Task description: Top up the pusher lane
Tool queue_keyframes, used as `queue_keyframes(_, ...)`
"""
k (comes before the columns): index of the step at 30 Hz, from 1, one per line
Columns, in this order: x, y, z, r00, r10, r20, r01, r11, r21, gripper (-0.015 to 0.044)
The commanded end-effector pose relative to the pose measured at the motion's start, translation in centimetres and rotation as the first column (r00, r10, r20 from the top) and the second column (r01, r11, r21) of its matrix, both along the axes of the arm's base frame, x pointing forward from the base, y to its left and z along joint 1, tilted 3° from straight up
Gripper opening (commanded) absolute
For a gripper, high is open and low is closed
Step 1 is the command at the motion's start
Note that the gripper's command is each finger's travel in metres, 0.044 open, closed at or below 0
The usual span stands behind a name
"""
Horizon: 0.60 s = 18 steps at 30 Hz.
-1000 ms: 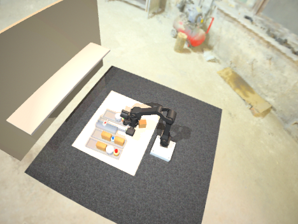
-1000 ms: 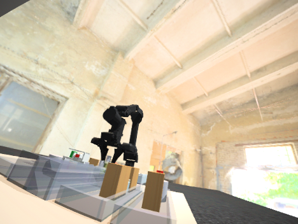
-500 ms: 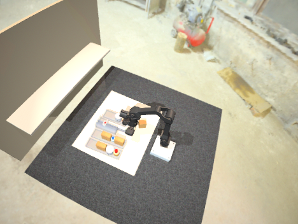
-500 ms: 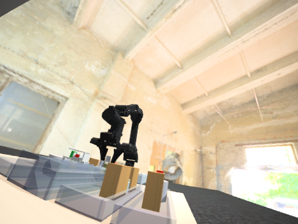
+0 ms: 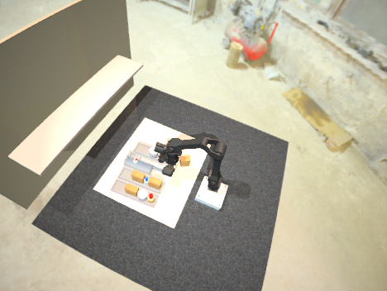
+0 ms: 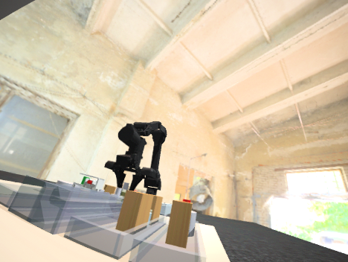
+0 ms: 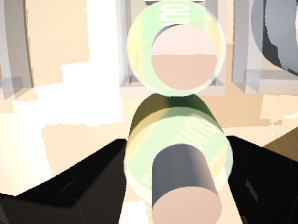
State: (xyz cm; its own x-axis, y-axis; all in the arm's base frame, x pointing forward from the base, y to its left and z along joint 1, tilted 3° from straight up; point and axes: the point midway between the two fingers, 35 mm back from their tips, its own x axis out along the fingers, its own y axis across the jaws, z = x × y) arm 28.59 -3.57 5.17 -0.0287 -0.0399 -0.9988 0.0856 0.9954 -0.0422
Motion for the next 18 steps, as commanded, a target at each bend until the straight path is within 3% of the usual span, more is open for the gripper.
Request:
queue_keyframes(1,1.12,-0.16,0.22,1.000,0.003,0.031,-0.003,1.000,-0.006,0.0000)
queue_keyframes(18,1.96,-0.23,0.24,0.999,0.003,0.032,-0.003,1.000,-0.007,0.0000)
